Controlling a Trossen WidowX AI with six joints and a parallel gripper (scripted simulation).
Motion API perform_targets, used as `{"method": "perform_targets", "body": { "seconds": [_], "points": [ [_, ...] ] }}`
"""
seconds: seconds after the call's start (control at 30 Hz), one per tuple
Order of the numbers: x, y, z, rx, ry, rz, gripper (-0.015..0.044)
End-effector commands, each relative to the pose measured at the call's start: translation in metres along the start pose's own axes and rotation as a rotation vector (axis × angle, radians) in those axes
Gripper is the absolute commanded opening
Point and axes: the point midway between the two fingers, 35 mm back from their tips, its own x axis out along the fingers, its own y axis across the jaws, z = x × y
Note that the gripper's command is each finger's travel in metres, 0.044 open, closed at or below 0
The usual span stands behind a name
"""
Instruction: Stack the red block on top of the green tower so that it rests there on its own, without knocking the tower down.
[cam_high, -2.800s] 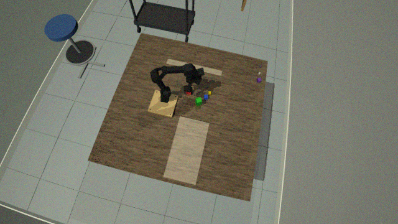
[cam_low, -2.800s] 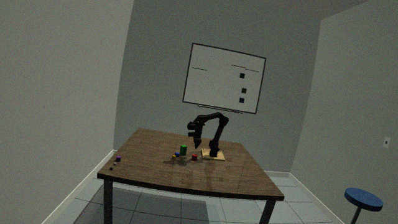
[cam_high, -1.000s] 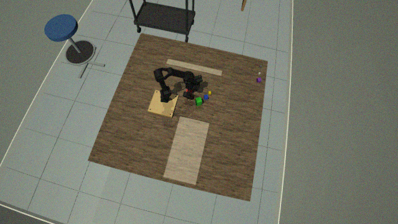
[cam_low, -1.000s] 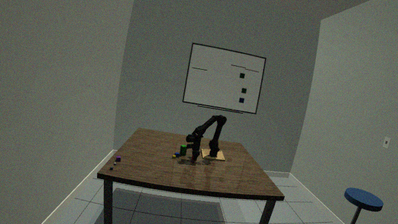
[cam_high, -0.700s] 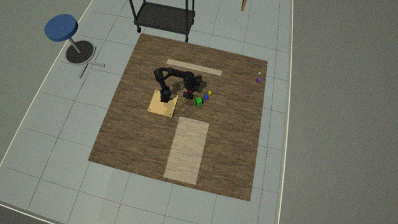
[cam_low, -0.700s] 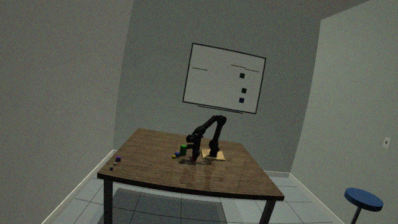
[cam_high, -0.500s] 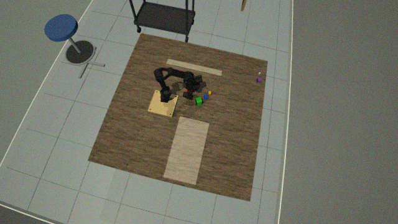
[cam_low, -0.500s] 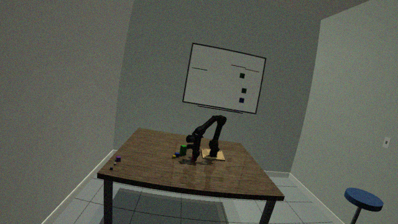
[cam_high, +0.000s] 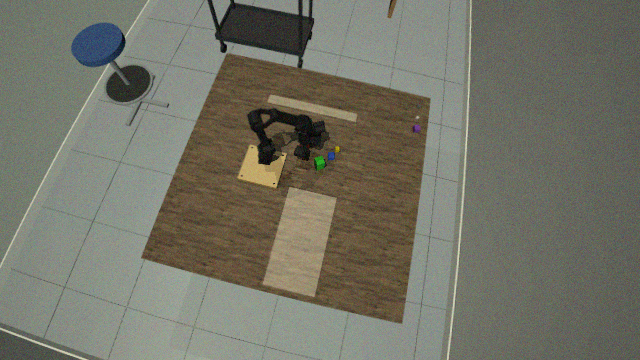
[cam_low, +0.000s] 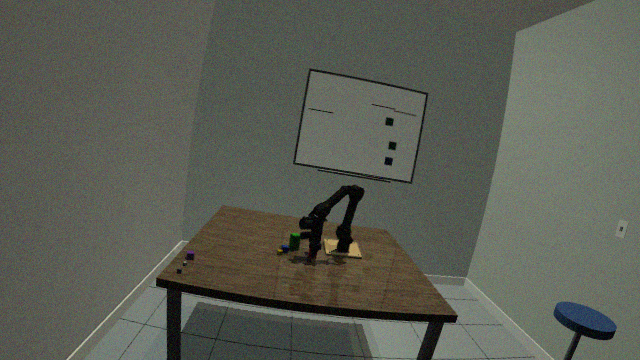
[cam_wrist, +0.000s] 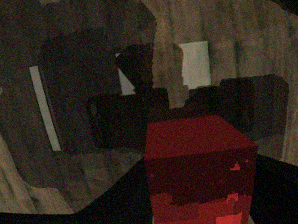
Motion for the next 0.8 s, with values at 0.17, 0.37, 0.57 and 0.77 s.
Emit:
{"method": "perform_targets", "body": {
  "seconds": [0.17,0.37,0.57,0.77],
  "points": [
    [-0.016,0.000,0.001,0.005,-0.003,-0.002,0.0000],
    [-0.046,0.000,0.000,0.005,-0.003,-0.002,0.0000],
    [-0.076,0.000,0.000,0.005,-0.003,-0.002,0.0000],
    [-0.102,0.000,0.000,0.005,-0.003,-0.002,0.0000]
  ]
}}
